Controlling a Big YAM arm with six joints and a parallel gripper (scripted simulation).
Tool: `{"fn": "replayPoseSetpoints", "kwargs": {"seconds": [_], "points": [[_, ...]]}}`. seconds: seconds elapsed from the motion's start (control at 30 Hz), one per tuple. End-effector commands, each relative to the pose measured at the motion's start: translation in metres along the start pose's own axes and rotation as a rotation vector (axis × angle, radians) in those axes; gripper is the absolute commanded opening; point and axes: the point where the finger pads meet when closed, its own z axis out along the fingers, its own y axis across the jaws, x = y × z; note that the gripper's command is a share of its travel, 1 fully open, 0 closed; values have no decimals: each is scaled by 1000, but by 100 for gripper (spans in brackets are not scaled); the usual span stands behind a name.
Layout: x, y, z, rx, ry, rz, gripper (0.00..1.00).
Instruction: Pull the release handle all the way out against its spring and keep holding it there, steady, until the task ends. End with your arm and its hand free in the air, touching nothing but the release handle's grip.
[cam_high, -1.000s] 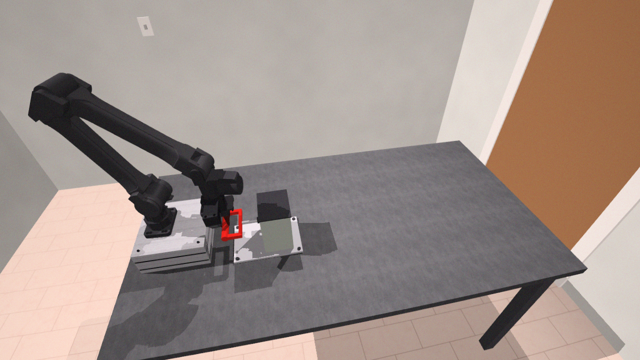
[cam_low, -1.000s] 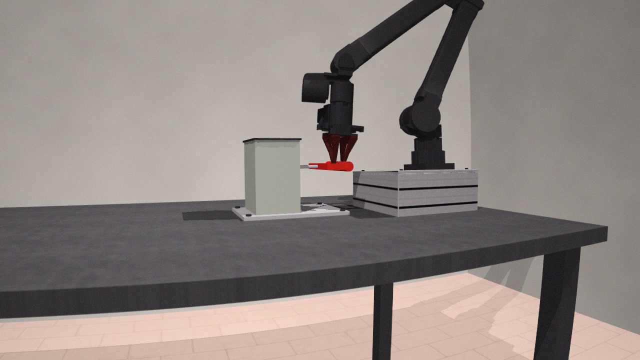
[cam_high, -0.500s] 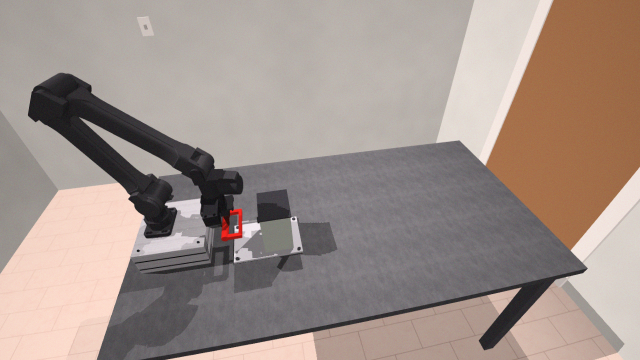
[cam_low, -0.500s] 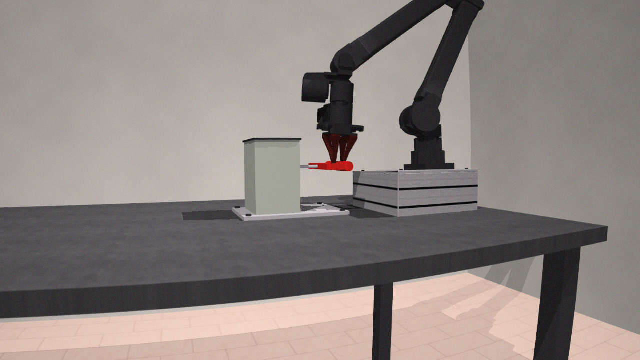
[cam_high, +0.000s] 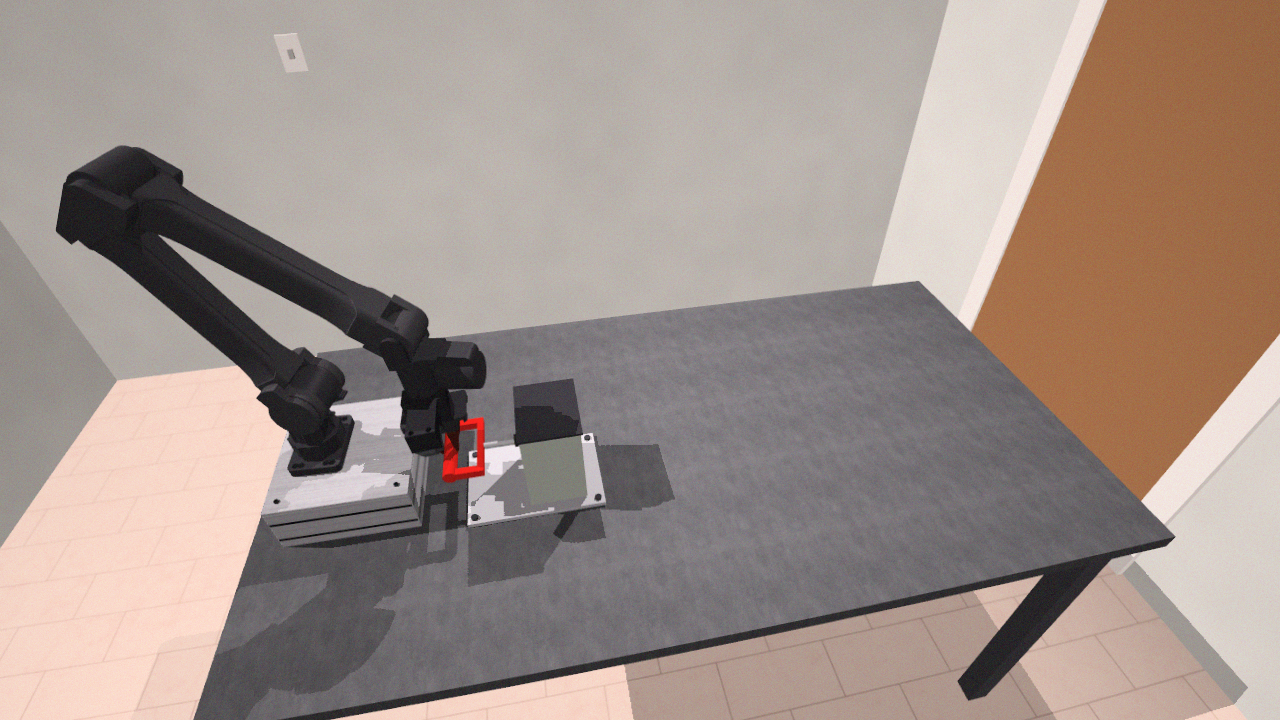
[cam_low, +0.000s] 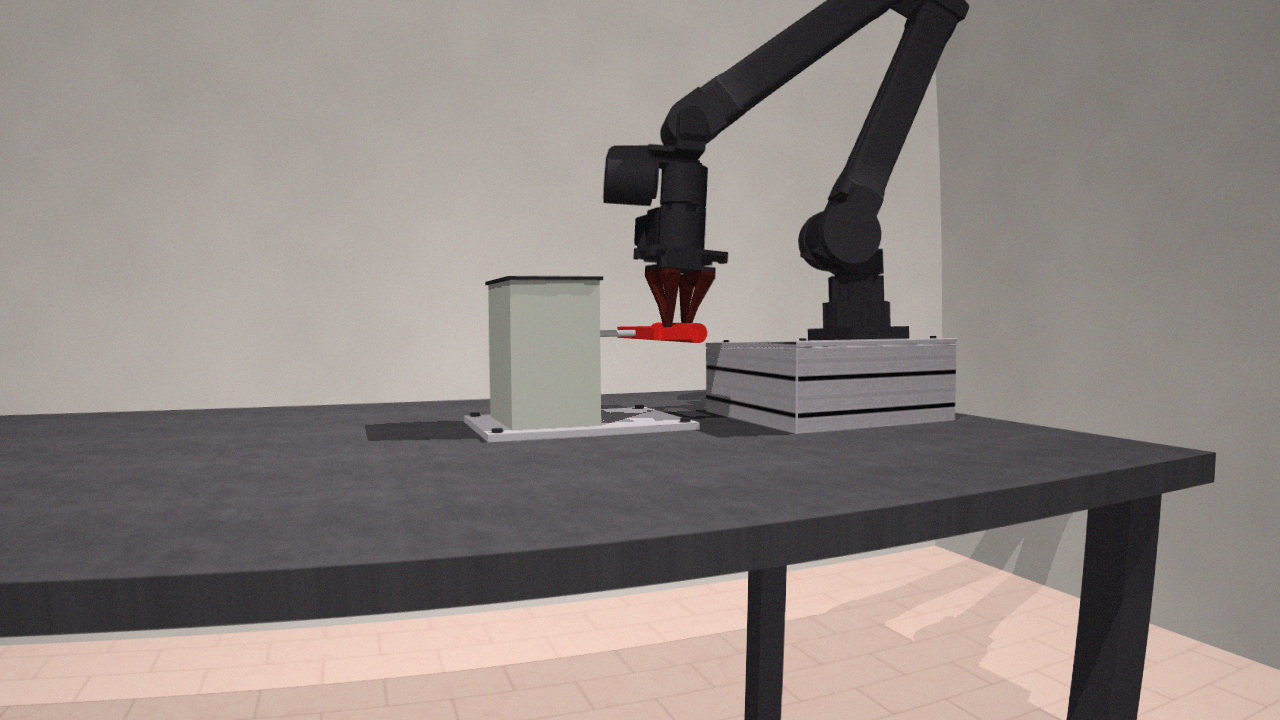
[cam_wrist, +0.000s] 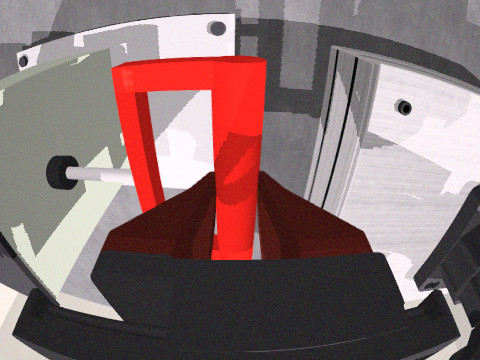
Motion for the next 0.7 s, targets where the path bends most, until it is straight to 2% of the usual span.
{"fn": "replayPoseSetpoints", "kwargs": {"seconds": [0.0,0.03,0.67], "points": [[2,-60,7,161,10,11,0],[0,-22,11,73,7,8,0],[0,-22,11,73,7,8,0]]}}
